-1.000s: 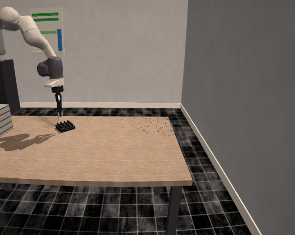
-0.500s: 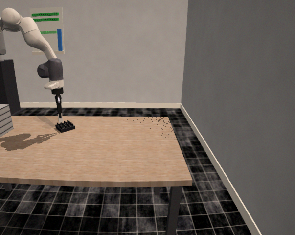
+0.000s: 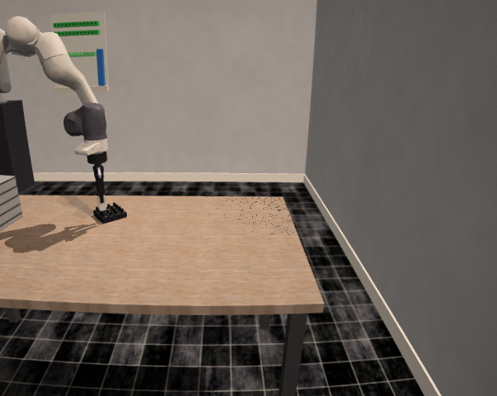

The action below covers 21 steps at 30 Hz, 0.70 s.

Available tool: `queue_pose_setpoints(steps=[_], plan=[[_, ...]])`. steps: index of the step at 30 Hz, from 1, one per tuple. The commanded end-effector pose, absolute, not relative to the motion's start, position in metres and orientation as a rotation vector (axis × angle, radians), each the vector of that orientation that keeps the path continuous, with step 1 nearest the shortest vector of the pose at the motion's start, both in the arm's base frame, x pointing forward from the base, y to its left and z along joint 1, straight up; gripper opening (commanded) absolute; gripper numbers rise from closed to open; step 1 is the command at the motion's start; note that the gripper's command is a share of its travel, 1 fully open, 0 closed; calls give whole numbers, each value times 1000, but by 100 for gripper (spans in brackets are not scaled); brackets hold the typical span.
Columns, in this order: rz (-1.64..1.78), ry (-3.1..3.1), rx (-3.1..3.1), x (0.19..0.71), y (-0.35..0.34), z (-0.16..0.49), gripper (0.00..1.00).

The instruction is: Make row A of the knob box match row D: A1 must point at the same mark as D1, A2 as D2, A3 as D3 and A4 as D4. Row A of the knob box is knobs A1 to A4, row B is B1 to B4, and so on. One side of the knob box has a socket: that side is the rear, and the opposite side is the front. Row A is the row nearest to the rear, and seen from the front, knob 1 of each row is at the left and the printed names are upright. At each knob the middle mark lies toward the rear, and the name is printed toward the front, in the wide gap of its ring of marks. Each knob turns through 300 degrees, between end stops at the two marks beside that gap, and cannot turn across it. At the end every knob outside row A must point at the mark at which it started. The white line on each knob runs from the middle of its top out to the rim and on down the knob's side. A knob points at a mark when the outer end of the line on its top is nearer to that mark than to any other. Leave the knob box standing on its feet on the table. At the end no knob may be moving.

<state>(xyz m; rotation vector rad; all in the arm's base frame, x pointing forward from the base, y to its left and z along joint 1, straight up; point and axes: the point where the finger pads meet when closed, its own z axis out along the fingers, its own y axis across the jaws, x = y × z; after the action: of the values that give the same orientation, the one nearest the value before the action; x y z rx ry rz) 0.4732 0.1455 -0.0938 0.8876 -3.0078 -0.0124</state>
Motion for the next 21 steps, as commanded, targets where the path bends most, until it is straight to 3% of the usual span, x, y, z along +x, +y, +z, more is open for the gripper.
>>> queue_pose_setpoints(steps=[1, 21], plan=[[-11, -3010, 906, 476, 146, -98, 12], [-11, -3010, 906, 476, 146, -108, 12]])
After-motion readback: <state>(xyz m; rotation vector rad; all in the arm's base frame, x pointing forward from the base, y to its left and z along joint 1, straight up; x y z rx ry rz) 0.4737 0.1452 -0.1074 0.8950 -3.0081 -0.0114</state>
